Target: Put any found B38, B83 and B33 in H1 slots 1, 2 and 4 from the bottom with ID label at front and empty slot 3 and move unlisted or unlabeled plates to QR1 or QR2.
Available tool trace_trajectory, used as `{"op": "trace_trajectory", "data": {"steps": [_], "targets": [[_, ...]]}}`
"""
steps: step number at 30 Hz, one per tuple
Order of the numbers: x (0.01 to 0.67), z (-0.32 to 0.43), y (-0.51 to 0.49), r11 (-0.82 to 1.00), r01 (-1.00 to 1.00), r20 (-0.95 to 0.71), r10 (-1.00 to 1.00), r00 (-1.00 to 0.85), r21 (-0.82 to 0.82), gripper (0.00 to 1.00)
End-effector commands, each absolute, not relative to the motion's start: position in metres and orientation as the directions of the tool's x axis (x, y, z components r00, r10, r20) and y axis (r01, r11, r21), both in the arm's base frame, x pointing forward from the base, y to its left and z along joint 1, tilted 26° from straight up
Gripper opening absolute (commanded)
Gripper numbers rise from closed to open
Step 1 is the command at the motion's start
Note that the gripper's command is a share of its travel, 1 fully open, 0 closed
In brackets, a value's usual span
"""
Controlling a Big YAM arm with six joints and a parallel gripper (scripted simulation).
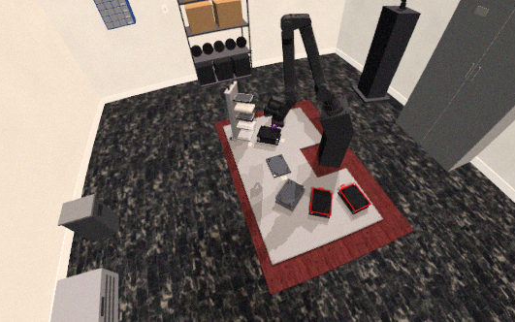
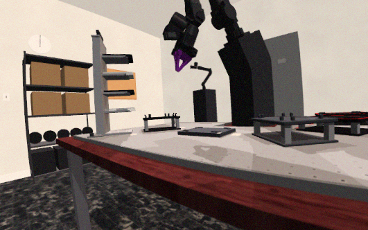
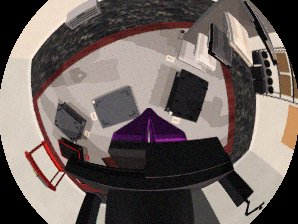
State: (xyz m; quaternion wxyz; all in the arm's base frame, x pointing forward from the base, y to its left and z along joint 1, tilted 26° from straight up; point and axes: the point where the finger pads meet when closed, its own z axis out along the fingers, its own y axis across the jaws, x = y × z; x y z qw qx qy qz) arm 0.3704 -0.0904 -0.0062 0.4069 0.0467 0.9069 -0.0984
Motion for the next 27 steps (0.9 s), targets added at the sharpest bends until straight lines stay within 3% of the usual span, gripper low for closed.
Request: {"op": "trace_trajectory", "data": {"steps": [1, 27], "targets": [[0.371, -0.006, -0.085, 0.976, 0.188, -0.779, 0.031, -0.627, -0.113, 0.00], [0.366, -0.005, -0.084, 0.925, 0.376, -0.935, 0.171, -0.310, 0.044, 0.00]]}}
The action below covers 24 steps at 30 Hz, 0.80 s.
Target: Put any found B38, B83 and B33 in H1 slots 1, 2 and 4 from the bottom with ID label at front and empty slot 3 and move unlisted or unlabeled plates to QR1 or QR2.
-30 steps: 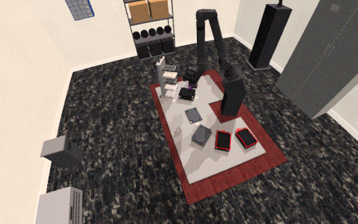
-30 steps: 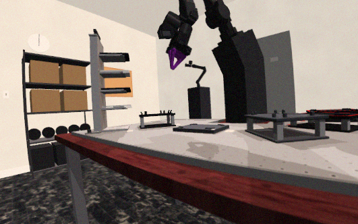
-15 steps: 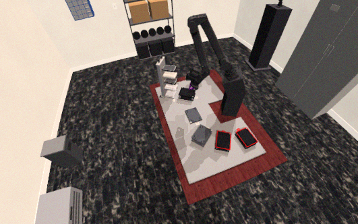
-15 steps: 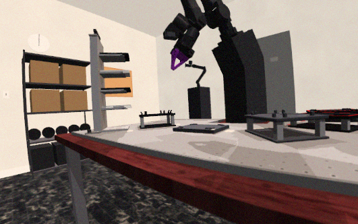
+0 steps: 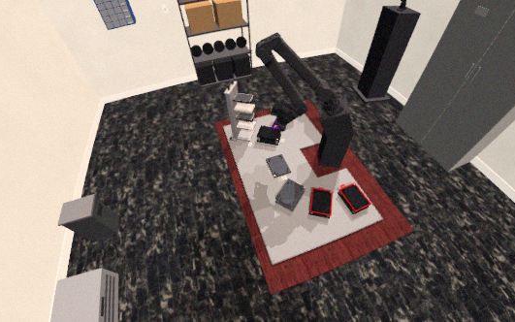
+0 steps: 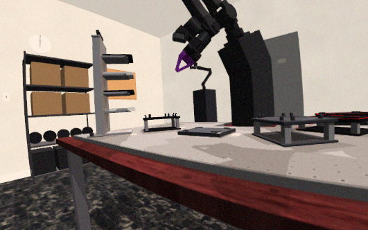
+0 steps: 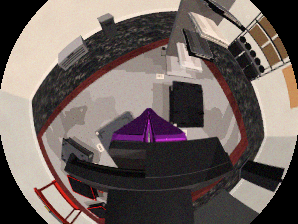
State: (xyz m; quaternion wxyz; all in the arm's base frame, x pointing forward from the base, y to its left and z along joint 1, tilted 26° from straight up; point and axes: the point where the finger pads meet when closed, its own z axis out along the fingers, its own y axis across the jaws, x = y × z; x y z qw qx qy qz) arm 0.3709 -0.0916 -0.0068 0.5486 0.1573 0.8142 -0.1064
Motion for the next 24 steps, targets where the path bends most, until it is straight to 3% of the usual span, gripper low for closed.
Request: {"op": "trace_trajectory", "data": {"steps": [1, 24], "targets": [[0.366, -0.004, -0.091, 0.918, 0.392, -0.940, 0.178, -0.290, 0.053, 0.00], [0.362, -0.004, -0.158, 0.916, 0.399, -0.939, 0.172, -0.297, 0.042, 0.00]]}}
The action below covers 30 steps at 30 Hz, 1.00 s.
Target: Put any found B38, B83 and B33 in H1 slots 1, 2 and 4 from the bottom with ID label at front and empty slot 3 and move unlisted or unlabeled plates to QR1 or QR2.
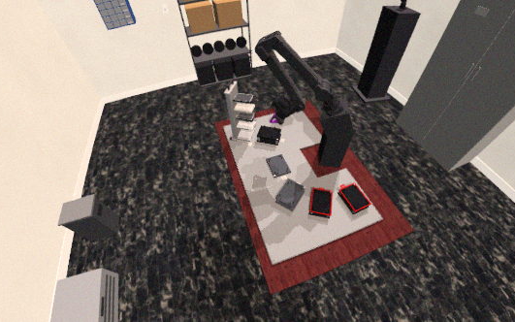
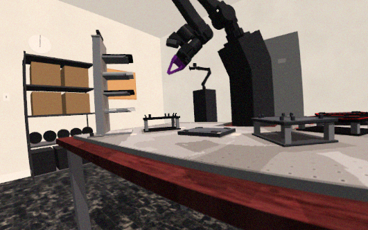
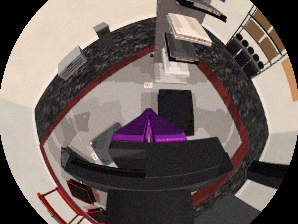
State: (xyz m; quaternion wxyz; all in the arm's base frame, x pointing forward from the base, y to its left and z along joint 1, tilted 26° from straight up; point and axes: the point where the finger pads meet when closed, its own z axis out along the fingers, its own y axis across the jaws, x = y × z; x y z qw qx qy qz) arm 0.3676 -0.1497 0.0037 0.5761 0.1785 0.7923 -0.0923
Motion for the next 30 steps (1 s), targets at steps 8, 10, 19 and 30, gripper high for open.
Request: {"op": "trace_trajectory", "data": {"steps": [8, 10, 19, 30], "targets": [[0.360, 0.008, -0.186, 0.916, 0.399, -0.949, 0.159, -0.271, 0.040, 0.00], [0.357, 0.006, -0.192, 0.916, 0.399, -0.947, 0.162, -0.277, 0.040, 0.00], [0.352, 0.009, -0.216, 0.916, 0.399, -0.950, 0.157, -0.271, 0.038, 0.00], [0.342, 0.007, -0.247, 0.916, 0.400, -0.947, 0.162, -0.278, 0.039, 0.00]]}}
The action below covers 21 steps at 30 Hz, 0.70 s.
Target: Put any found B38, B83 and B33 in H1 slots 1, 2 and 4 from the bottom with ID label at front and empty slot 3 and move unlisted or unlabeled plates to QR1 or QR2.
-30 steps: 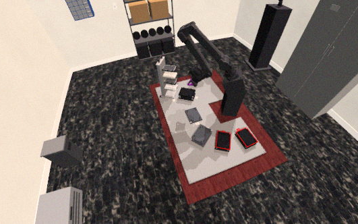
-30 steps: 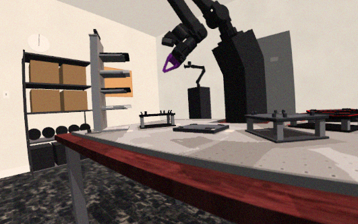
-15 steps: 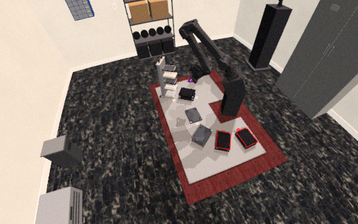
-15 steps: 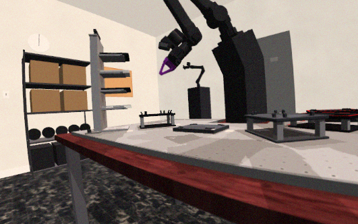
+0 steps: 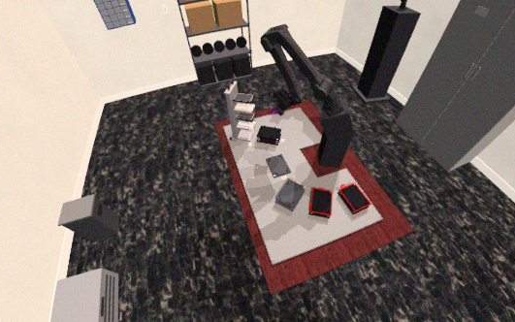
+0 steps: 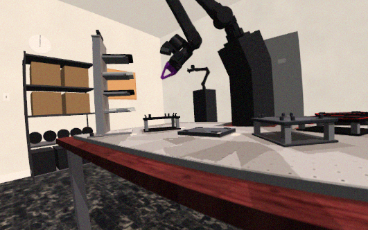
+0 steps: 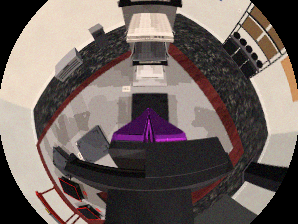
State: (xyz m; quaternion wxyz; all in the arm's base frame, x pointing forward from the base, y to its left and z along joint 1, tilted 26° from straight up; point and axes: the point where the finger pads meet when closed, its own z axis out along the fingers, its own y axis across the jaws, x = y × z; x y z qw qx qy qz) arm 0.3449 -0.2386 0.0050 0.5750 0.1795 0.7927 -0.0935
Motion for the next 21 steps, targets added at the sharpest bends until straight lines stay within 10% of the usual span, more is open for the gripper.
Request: {"op": "trace_trajectory", "data": {"steps": [1, 2, 3, 21], "targets": [[0.342, 0.007, -0.247, 0.916, 0.400, -0.947, 0.162, -0.278, 0.039, 0.00], [0.342, 0.007, -0.247, 0.916, 0.400, -0.947, 0.162, -0.278, 0.039, 0.00], [0.337, 0.010, -0.235, 0.921, 0.387, -0.944, 0.165, -0.287, 0.043, 1.00], [0.315, 0.059, -0.236, 0.916, 0.400, -0.947, 0.162, -0.276, 0.040, 1.00]]}}
